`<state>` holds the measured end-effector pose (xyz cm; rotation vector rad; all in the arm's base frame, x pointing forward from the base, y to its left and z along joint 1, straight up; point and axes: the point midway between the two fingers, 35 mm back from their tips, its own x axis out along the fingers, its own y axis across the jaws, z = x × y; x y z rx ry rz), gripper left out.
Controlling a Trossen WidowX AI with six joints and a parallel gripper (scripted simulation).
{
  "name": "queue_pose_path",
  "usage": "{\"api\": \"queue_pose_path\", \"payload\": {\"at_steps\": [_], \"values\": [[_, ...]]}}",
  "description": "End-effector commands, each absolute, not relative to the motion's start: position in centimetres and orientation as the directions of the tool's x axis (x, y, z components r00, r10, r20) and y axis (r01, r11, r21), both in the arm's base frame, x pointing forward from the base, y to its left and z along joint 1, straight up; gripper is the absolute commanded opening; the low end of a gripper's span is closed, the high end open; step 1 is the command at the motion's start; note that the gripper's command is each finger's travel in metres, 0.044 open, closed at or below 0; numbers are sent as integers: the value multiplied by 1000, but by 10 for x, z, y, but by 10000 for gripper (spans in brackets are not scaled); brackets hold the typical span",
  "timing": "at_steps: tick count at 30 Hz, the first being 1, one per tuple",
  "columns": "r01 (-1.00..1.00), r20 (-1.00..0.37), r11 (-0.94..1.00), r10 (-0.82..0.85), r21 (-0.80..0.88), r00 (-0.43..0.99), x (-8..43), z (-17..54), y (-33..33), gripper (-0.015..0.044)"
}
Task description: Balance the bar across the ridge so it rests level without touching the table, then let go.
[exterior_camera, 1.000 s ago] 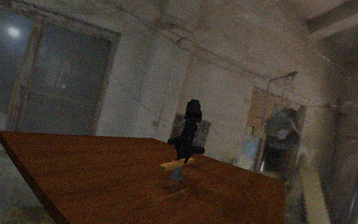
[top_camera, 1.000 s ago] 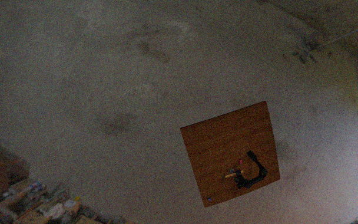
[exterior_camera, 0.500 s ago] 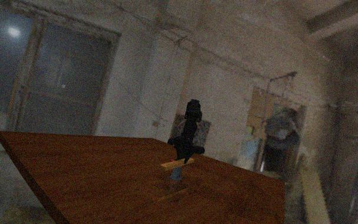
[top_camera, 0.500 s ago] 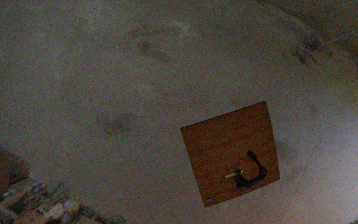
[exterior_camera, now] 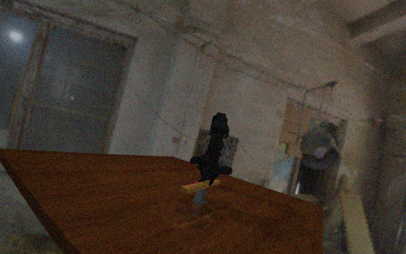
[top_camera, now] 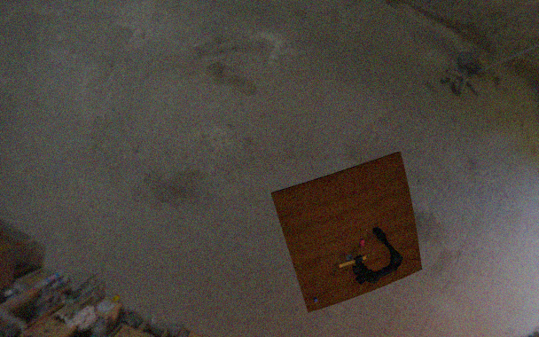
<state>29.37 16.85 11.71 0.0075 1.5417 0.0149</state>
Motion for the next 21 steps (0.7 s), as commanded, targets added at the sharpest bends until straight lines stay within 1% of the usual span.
{"api": "queue_pose_path", "payload": {"at_steps": [1, 21], "values": [[1, -1000, 1000, 16, 16, 27, 293, 116, 168, 0], [1, -1000, 1000, 16, 16, 27, 293, 114, 168, 0]]}}
